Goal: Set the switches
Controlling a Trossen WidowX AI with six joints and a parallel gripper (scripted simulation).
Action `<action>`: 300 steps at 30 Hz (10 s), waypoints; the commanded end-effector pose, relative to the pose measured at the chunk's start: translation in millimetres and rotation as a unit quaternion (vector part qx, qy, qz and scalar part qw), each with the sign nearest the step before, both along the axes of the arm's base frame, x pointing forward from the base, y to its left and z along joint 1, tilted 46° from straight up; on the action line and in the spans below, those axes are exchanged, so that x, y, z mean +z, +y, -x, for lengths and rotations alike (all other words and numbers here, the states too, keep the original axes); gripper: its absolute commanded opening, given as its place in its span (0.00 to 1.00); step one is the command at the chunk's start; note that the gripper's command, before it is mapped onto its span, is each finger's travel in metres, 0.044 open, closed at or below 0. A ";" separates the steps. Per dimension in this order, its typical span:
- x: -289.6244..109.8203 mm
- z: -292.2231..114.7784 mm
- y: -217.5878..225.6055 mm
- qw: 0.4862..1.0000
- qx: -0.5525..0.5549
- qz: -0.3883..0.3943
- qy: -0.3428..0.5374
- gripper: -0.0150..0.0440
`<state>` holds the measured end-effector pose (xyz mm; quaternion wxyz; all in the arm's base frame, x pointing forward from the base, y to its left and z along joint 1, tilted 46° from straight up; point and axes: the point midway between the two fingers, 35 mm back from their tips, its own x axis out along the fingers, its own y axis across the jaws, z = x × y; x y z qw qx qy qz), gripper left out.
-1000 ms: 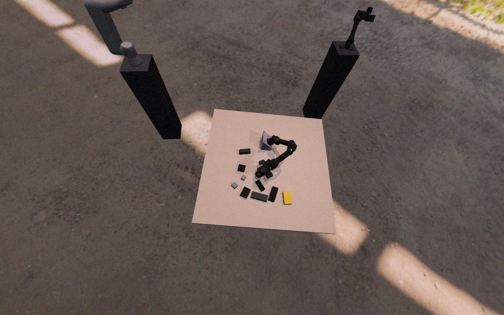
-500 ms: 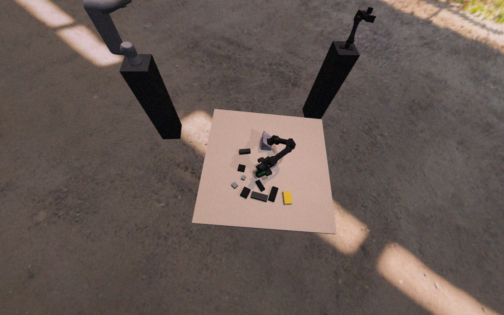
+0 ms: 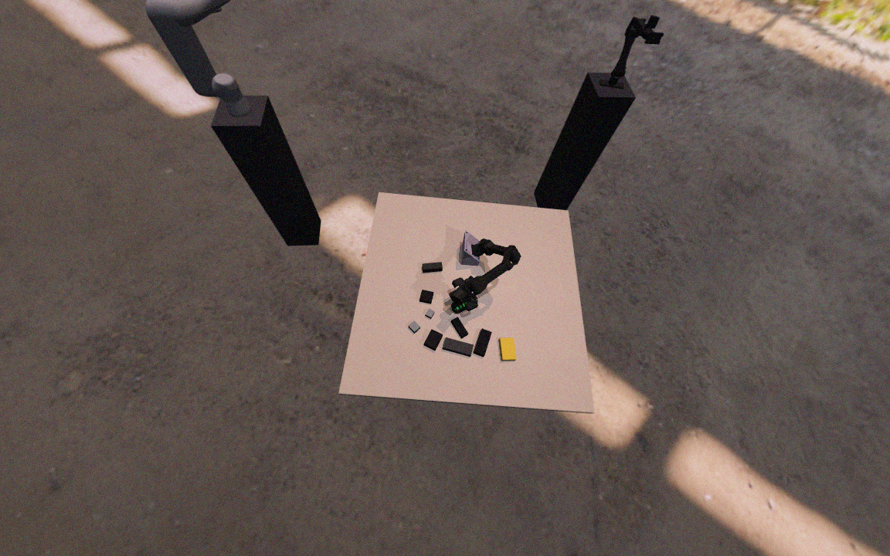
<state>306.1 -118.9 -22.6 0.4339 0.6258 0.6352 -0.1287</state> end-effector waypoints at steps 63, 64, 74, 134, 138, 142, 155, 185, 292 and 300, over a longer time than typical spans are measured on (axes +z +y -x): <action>-16.7 -12.5 -33.7 1.000 0.000 -0.002 0.003 0.25; -17.8 -12.8 -32.6 1.000 0.000 -0.002 0.003 0.25; -29.2 -15.7 -21.6 1.000 0.000 -0.002 0.003 0.25; 20.1 -1.7 -1.5 1.000 -0.001 -0.004 0.005 0.25; 21.2 -1.2 -0.3 1.000 -0.001 -0.004 0.005 0.25; 21.2 -1.2 -0.3 1.000 -0.001 -0.004 0.005 0.25; 21.2 -1.3 -0.4 1.000 -0.001 -0.004 0.005 0.25; 3.8 -57.8 46.7 0.995 0.061 0.034 0.076 0.25; 48.1 -26.7 -9.3 0.995 0.057 0.034 0.077 0.25; 48.1 -26.7 -9.3 0.995 0.057 0.034 0.077 0.25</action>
